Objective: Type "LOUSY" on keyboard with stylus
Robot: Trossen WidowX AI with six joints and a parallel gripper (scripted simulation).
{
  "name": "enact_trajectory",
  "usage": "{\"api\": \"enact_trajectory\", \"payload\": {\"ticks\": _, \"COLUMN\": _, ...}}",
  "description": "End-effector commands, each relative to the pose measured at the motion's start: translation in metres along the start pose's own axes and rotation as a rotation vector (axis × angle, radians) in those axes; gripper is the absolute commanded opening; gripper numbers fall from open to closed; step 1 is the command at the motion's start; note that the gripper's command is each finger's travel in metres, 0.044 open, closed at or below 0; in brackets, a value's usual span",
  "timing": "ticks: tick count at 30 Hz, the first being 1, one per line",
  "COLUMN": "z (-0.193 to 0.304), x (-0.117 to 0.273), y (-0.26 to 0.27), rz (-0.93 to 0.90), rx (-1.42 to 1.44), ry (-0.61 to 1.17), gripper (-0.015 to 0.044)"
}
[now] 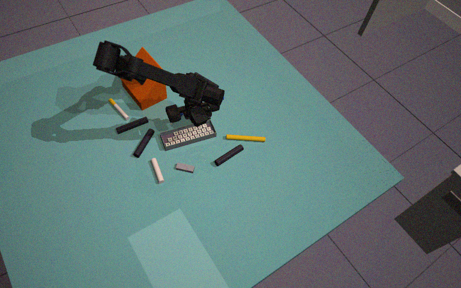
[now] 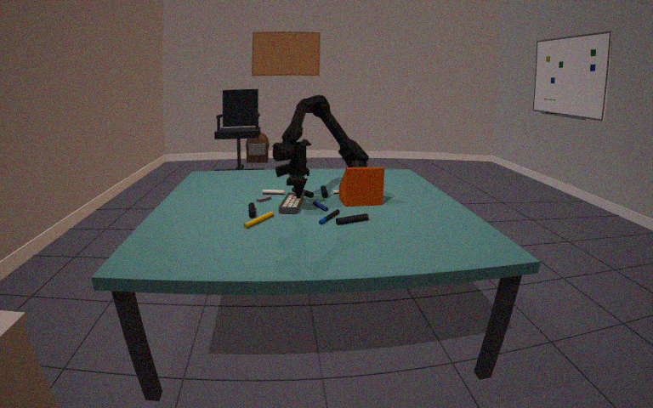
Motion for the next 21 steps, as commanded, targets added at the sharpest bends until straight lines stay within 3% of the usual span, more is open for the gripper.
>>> {"api": "enact_trajectory", "payload": {"ticks": 1, "z": 0.001, "x": 0.0, "y": 0.01, "rz": -0.001, "rx": -0.011, "ry": 0.002, "gripper": 0.0}}
{"api": "enact_trajectory", "payload": {"ticks": 12, "z": 0.001, "x": 0.002, "y": 0.011, "rz": -0.002, "rx": -0.011, "ry": 0.002, "gripper": 0.0}}
{"api": "enact_trajectory", "payload": {"ticks": 17, "z": 0.0, "x": 0.058, "y": 0.011, "rz": -0.004, "rx": -0.01, "ry": 0.003, "gripper": 0.0}}
{"api": "enact_trajectory", "payload": {"ticks": 21, "z": 0.001, "x": 0.06, "y": 0.011, "rz": -0.004, "rx": -0.01, "ry": 0.003, "gripper": 0.0}}
Point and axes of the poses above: the point midway between the two fingers, 35 mm back from their tips, its own x axis back along the fingers, its own y axis across the jaws, z = x × y, the point moved 6 cm from there along x, back along the fingers, and after that the axes turned 3 degrees about -x, right-handed, at the moved point
